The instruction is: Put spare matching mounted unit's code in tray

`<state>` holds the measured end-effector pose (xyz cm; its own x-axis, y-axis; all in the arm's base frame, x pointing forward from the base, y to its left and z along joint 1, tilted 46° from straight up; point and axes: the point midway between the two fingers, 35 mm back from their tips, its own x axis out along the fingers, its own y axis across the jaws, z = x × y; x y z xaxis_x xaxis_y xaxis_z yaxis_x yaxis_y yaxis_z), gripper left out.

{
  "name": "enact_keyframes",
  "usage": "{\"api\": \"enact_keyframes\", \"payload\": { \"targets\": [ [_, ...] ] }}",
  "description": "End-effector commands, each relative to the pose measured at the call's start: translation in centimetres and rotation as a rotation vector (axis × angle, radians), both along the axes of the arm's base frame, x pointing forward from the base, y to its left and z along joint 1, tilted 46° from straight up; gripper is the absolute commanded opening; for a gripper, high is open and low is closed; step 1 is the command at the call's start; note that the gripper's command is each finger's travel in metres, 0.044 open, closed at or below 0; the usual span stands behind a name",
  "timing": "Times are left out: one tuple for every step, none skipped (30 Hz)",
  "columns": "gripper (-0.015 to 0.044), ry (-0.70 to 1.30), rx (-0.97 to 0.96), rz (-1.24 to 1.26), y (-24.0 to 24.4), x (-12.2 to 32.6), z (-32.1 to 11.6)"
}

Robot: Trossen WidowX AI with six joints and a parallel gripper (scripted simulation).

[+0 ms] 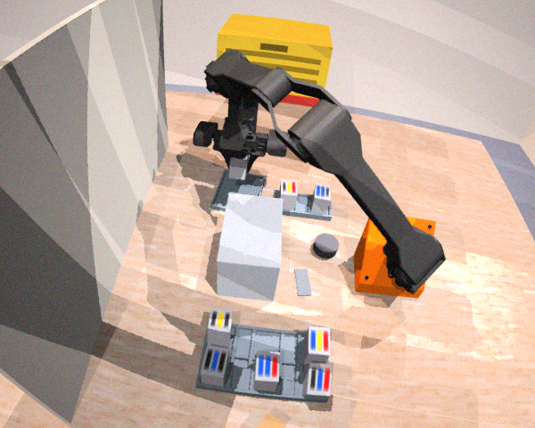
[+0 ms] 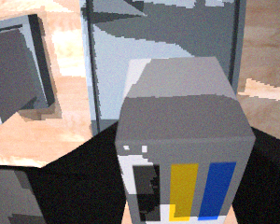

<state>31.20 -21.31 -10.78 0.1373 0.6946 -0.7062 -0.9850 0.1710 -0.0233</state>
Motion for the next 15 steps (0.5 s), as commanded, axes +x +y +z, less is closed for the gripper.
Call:
{"api": "enact_keyframes", "payload": {
  "targets": [
    [0.0,0.002,0.003,-0.008,0.22,-0.03,-0.18],
    [0.0,0.002,0.003,-0.008,0.28,-0.03,-0.23],
    [0.0,0.002,0.003,-0.008,0.33,-0.02,-0.28],
    [0.0,0.002,0.003,-0.008,0.39,-0.01,-0.33],
    [0.0,0.002,0.003,-0.008,0.44,-0.01,-0.38],
    [0.0,0.002,0.003,-0.008,0.5,0.0,-0.43],
    [0.0,0.002,0.003,-0.008,0.55,0.01,-0.48],
    [0.0,0.002,0.003,-0.008,0.61,0.01,-0.53],
    [0.0,0.002,0.003,-0.008,0.66,0.02,-0.58],
    [0.0,0.002,0.003,-0.008,0.72,0.02,-0.63],
    [0.0,0.002,0.003,-0.008,0.77,0.03,-0.67],
    [0.0,0.002,0.003,-0.008,0.83,0.04,-0.72],
    [0.0,0.002,0.003,-0.008,0.88,0.04,-0.77],
    [0.0,0.002,0.003,-0.008,0.94,0.05,-0.82],
    [0.0,0.002,0.003,-0.008,0.99,0.05,-0.87]
  ]
}}
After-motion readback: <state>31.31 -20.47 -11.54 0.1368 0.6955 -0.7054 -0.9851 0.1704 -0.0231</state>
